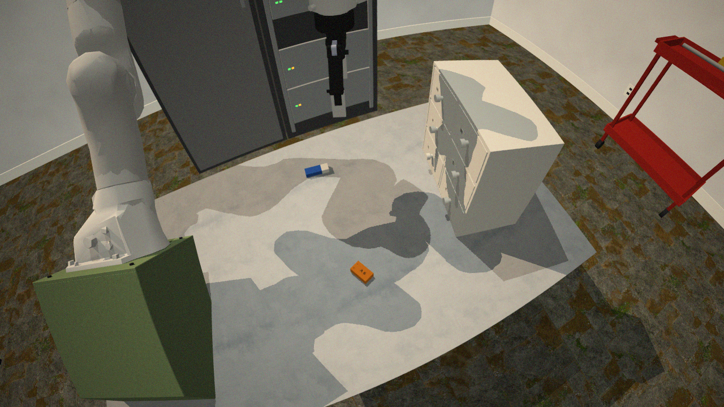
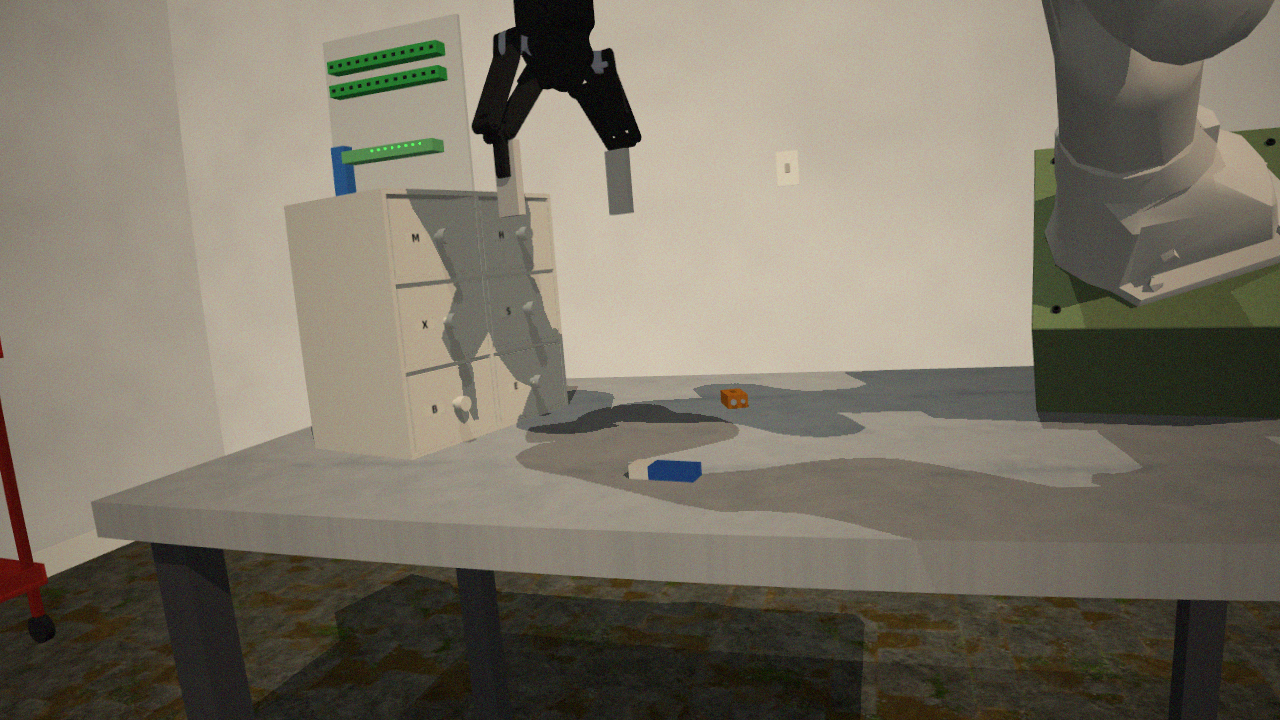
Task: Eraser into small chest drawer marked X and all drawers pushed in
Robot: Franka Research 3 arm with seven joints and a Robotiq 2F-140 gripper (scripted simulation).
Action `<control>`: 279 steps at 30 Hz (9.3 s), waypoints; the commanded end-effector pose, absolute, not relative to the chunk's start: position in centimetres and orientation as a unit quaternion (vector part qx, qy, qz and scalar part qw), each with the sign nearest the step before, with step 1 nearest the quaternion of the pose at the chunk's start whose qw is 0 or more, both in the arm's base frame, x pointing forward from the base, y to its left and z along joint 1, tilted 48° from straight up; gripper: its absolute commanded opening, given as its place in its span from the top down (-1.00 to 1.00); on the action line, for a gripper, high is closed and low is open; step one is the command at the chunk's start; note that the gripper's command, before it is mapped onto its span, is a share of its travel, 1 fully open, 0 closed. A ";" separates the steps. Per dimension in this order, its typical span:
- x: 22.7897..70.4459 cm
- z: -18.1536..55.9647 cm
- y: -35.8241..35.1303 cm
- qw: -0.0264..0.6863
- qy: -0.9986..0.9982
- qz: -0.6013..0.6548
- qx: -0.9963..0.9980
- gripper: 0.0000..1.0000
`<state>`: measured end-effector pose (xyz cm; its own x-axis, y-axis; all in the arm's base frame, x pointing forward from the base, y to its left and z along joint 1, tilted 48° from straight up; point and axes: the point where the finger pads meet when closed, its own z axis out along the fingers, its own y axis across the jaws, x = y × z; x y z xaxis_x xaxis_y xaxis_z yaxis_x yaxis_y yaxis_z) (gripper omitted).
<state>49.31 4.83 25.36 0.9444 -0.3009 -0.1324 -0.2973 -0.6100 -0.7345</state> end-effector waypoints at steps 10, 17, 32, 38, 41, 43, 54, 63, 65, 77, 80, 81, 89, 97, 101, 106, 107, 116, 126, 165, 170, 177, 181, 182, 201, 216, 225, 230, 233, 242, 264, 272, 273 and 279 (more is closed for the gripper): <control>49.3 25.6 5.0 0.408 0.106 -0.031 -0.906 -1.00; 49.3 25.6 5.0 0.408 0.097 -0.034 -0.907 -1.00; 49.3 25.6 5.0 0.407 0.095 -0.035 -0.908 -1.00; 47.6 23.8 5.0 0.382 0.114 0.007 -0.917 -1.00; 47.0 23.1 5.0 0.371 0.121 0.022 -0.920 -1.00; 45.3 21.5 4.7 0.341 0.141 0.061 -0.928 -1.00; 41.8 18.3 3.7 0.267 0.183 0.132 -0.937 -1.00; 39.0 16.1 2.3 0.195 0.219 0.180 -0.939 -1.00; 37.5 15.1 1.3 0.152 0.238 0.202 -0.938 -1.00; 34.6 13.2 -1.2 0.051 0.279 0.234 -0.930 -1.00; 34.6 13.2 -1.2 0.051 0.279 0.234 -0.930 -1.00; 33.3 12.4 -2.8 -0.005 0.300 0.243 -0.922 -1.00; 32.1 11.8 -4.5 -0.064 0.321 0.245 -0.913 -1.00; 31.2 11.4 -6.4 -0.125 0.340 0.239 -0.901 -1.00; 30.5 11.2 -8.3 -0.187 0.359 0.225 -0.887 -1.00; 30.1 11.1 -10.4 -0.247 0.375 0.202 -0.870 -1.00; 30.1 11.1 -10.4 -0.247 0.375 0.202 -0.870 -1.00; 30.1 11.3 -12.4 -0.305 0.390 0.170 -0.852 -1.00; 30.4 11.6 -14.3 -0.358 0.401 0.128 -0.833 -1.00; 39.8 15.3 -20.5 -0.495 0.420 -0.247 -0.719 -1.00; 39.8 15.3 -20.5 -0.495 0.420 -0.247 -0.719 -1.00; 42.1 15.9 -20.2 -0.482 0.417 -0.314 -0.704 -1.00; 44.4 16.5 -19.4 -0.459 0.412 -0.378 -0.691 -1.00; 44.4 16.5 -19.4 -0.459 0.412 -0.378 -0.691 -1.00; 50.8 17.8 -15.3 -0.346 0.395 -0.535 -0.661 -1.00; 54.3 18.2 -11.5 -0.250 0.385 -0.608 -0.648 -1.00; 55.7 18.4 -9.4 -0.200 0.380 -0.634 -0.643 -1.00; 56.9 18.5 -7.2 -0.150 0.376 -0.654 -0.639 -1.00; 57.9 18.6 -5.1 -0.102 0.372 -0.669 -0.635 -1.00; 58.6 18.7 -3.0 -0.056 0.369 -0.679 -0.632 -1.00; 60.5 19.0 6.6 0.148 0.358 -0.682 -0.621 -1.00; 60.6 19.0 9.6 0.207 0.355 -0.670 -0.618 -1.00; 60.6 19.0 9.9 0.213 0.355 -0.669 -0.617 -1.00; 60.6 19.0 10.3 0.221 0.355 -0.667 -0.617 -1.00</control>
